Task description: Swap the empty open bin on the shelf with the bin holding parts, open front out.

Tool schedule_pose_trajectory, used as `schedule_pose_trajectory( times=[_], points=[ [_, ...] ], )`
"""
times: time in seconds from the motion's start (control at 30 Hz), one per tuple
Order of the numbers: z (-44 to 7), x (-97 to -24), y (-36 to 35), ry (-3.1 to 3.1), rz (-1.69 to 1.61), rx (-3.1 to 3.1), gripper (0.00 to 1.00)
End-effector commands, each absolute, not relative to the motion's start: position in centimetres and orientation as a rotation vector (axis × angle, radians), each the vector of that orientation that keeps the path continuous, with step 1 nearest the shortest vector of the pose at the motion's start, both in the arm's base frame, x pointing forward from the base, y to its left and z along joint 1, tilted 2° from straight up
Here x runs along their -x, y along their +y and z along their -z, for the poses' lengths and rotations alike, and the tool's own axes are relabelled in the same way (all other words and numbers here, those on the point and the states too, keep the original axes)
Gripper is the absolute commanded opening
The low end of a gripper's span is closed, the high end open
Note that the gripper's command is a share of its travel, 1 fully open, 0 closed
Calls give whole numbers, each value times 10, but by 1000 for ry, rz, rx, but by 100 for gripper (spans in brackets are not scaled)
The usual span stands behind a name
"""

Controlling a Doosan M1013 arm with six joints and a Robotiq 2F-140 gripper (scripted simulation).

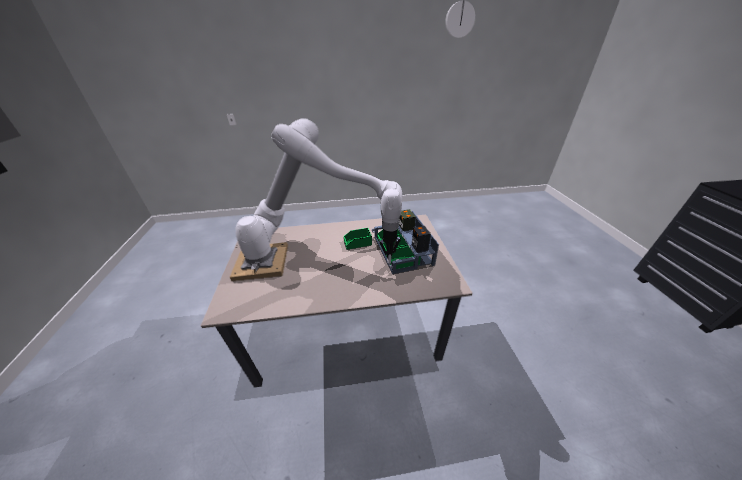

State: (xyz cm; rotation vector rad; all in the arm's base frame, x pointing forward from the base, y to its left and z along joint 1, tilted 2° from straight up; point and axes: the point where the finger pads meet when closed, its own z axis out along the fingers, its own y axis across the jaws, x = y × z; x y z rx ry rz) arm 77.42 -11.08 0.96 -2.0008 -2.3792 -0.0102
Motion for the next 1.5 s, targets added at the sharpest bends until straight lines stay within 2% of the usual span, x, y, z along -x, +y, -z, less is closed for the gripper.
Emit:
schedule_pose_trajectory(
  times=[0.0, 1.47],
  points=[
    [-10, -775, -111, -2379, 11, 2001, 10],
    [-30, -756, -114, -2379, 11, 2001, 10]
  ],
)
